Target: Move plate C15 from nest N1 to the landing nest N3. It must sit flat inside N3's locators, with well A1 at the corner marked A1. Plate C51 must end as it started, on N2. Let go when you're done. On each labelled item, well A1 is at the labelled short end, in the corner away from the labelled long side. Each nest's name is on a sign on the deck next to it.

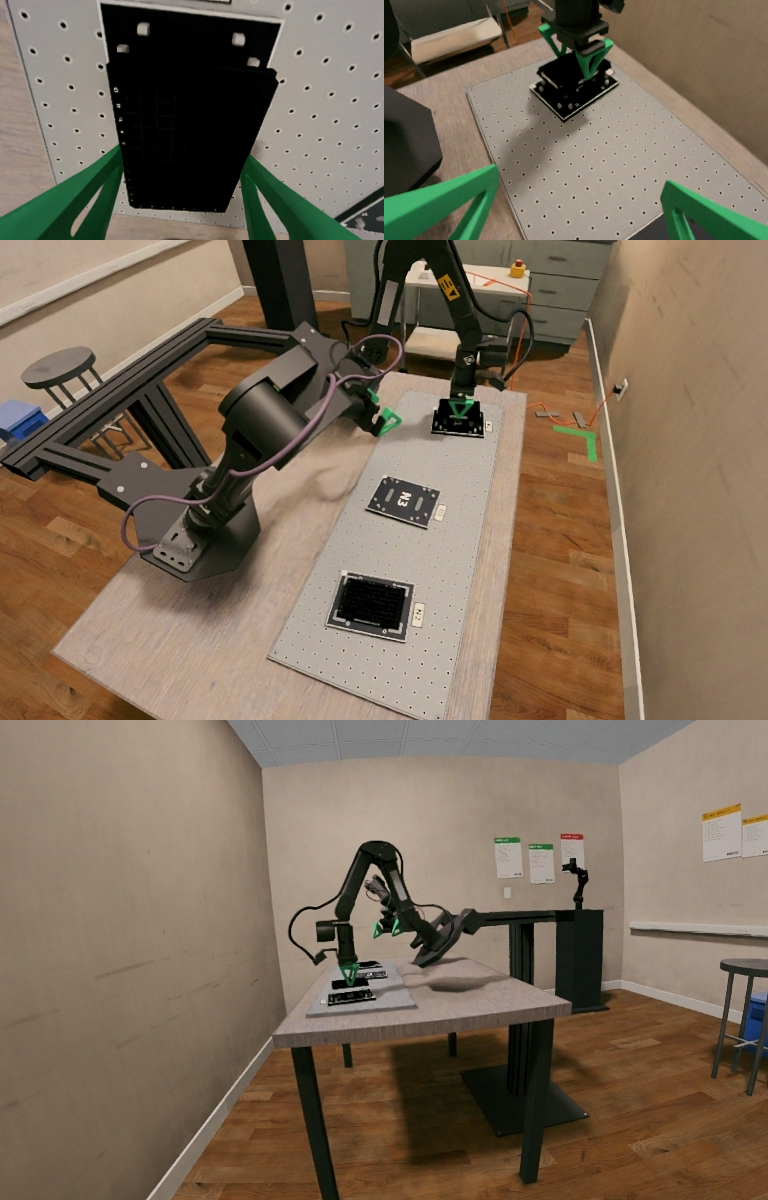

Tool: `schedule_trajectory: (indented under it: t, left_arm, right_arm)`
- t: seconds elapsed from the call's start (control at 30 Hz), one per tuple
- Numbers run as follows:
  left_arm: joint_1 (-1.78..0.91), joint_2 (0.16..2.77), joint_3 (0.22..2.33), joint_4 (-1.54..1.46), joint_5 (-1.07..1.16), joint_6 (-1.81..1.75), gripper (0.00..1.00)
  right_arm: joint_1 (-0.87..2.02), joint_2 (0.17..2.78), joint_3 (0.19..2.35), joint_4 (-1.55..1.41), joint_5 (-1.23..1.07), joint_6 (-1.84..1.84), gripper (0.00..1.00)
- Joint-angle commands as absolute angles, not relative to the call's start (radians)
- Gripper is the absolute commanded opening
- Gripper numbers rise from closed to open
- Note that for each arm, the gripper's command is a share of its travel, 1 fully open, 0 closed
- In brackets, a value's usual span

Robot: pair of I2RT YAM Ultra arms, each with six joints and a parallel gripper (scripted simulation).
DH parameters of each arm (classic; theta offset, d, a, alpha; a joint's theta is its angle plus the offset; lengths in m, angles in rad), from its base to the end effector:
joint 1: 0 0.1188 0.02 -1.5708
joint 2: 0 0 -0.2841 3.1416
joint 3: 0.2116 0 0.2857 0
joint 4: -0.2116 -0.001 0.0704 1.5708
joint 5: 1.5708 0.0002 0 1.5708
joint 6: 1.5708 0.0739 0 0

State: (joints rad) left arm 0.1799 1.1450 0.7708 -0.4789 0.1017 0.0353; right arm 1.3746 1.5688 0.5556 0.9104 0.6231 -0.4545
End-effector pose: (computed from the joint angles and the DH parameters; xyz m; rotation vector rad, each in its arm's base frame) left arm 0.2757 0.0435 0.2227 -0.1286 2.4147 -0.0250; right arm 0.1091 0.3330 0.1841 -0.9788 1.3373 0.1782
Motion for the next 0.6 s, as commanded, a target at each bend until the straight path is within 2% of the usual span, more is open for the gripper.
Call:
schedule_trajectory:
  t: [0.0, 0.57]
  left_arm:
    - [0.193, 1.128, 0.801, -0.522, 0.108, 0.043, 0.79]
    - [0.193, 1.128, 0.802, -0.524, 0.108, 0.042, 0.79]
  right_arm:
    - [1.356, 1.542, 0.581, 0.869, 0.569, -0.430, 1.00]
    - [0.714, 1.126, 0.536, 0.459, 0.263, -0.187, 1.00]
